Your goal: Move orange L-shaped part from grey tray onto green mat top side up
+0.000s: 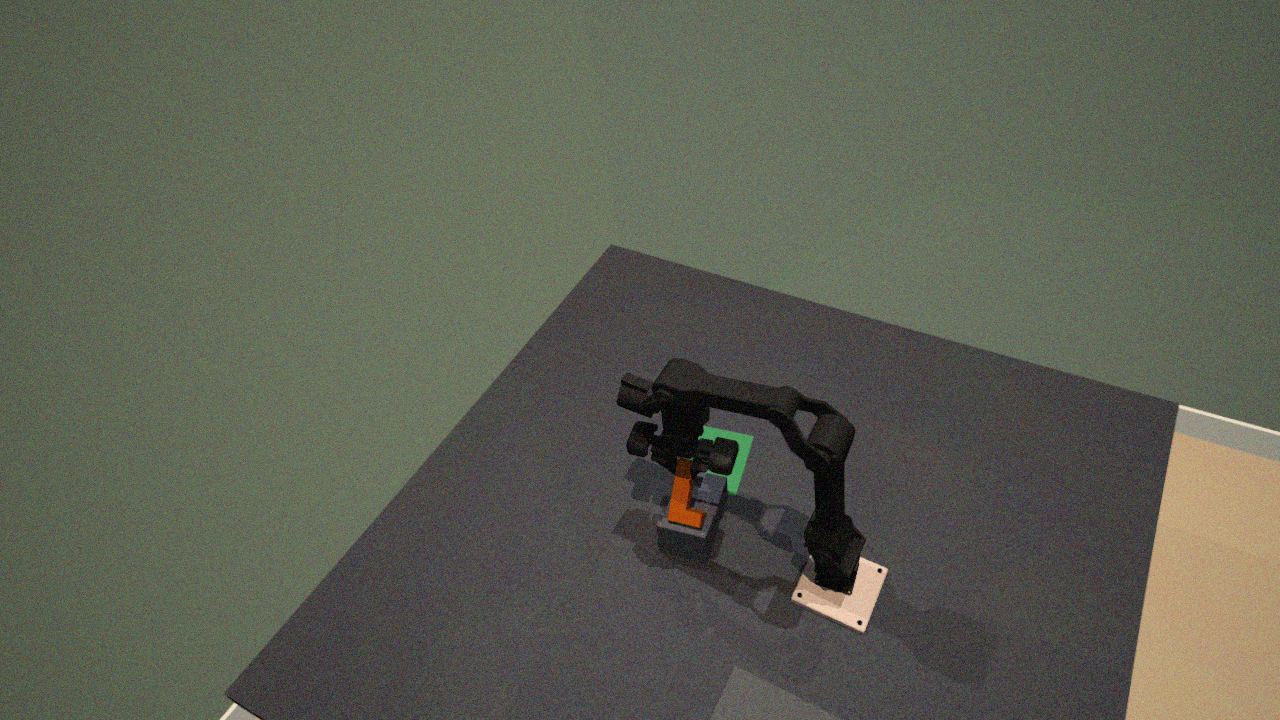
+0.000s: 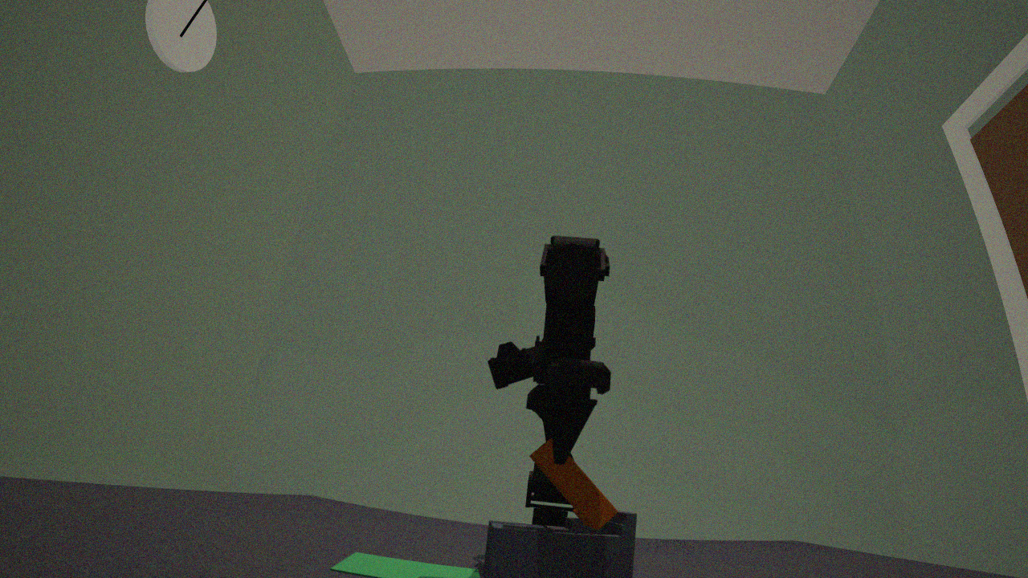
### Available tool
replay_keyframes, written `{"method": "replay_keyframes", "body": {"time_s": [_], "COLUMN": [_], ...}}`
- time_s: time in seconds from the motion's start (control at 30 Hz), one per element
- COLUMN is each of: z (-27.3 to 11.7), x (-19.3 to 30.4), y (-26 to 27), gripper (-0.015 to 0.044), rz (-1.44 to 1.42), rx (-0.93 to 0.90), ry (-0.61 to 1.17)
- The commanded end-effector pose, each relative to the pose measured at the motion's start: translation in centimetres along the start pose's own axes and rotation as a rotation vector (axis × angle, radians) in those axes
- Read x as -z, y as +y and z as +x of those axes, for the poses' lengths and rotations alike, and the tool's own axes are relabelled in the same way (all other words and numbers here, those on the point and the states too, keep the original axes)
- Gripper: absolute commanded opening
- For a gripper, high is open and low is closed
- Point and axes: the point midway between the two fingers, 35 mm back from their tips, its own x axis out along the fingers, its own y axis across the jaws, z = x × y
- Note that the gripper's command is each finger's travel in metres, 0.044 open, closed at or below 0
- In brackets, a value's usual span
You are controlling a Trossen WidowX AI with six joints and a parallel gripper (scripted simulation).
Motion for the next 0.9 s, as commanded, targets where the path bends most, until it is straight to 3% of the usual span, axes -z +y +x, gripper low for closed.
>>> {"method": "replay_keyframes", "body": {"time_s": [0.0,0.53,0.87], "z": [-0.8,-2.0,-1.7], "x": [0.1,-0.2,-4.1], "y": [0.1,0.0,-0.3], "gripper": [0.0,0.0,0.0], "rz": [0.001,0.001,0.001], "rx": [-0.003,-0.003,-0.003], "ry": [0.005,0.005,0.0]}}
